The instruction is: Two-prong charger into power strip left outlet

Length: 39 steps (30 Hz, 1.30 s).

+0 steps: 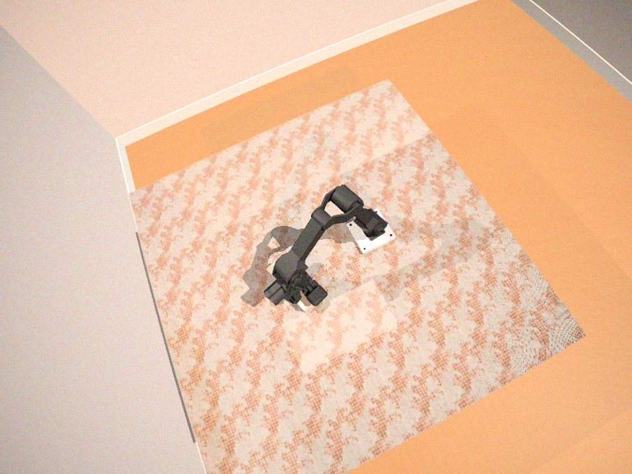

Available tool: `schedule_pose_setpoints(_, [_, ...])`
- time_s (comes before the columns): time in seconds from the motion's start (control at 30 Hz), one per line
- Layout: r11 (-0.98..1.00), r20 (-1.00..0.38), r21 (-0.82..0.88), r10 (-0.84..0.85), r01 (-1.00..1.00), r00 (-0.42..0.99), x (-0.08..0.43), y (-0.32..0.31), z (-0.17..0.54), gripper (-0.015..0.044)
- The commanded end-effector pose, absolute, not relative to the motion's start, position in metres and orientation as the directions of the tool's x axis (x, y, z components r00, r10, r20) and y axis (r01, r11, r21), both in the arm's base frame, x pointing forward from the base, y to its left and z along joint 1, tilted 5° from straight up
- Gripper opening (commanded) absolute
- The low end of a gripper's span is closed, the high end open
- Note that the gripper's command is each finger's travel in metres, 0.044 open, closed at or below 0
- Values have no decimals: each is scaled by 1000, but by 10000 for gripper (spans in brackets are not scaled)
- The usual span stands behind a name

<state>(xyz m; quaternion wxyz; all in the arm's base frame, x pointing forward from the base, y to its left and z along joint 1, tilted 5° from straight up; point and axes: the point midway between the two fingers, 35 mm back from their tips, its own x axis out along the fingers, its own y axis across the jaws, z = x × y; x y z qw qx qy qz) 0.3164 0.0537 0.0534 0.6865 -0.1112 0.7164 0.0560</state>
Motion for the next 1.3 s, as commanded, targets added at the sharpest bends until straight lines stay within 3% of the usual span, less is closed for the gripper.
schedule_pose_setpoints(0.0, [969, -997, -72, -72, -235, 10, 329, 57, 59, 0])
schedule_pose_setpoints(0.6, [969, -996, -72, -83, -235, -34, 317, 54, 54, 0])
schedule_pose_setpoints(1.13, [969, -996, -72, -83, -235, -34, 317, 54, 54, 420])
schedule_pose_setpoints(1.27, [969, -996, -72, -82, -235, -33, 316, 54, 54, 440])
